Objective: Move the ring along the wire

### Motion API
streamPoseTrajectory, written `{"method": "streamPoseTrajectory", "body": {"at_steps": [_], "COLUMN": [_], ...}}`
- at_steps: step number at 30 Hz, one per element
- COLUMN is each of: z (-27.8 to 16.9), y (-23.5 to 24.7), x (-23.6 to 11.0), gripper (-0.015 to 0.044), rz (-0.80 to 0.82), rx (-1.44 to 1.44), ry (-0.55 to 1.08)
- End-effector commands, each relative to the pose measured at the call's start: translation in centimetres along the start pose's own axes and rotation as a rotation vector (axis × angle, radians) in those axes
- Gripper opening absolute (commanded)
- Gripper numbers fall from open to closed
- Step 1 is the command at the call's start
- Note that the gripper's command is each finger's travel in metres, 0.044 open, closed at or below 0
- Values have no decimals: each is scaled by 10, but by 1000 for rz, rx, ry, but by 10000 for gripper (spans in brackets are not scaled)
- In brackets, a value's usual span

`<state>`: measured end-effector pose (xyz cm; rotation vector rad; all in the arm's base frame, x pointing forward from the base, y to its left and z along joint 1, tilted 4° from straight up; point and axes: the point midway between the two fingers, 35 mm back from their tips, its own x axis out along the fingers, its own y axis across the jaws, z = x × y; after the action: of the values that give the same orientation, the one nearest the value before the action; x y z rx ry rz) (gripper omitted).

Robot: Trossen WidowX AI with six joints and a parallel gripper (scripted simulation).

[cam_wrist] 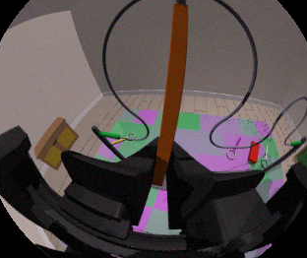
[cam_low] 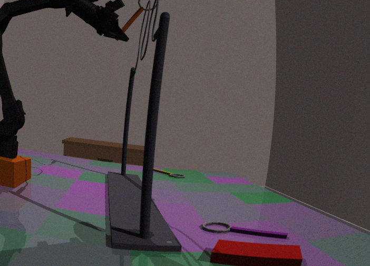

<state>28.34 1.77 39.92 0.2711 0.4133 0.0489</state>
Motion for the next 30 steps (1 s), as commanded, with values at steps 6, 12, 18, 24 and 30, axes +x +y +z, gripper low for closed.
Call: {"method": "streamPoseTrajectory", "body": {"at_steps": [6,12,18,24,30], "z": [1,1,2,3,3], "y": [-4,-6,-9,-11,-13], "x": [1,0,-1,-1,-2], "gripper": [-150,-150,-150,-150,-150], "rz": [-57,-93,-130,-166,-203], "rx": [-97,-162,-226,-290,-355], "ry": [13,21,29,36,44]}}
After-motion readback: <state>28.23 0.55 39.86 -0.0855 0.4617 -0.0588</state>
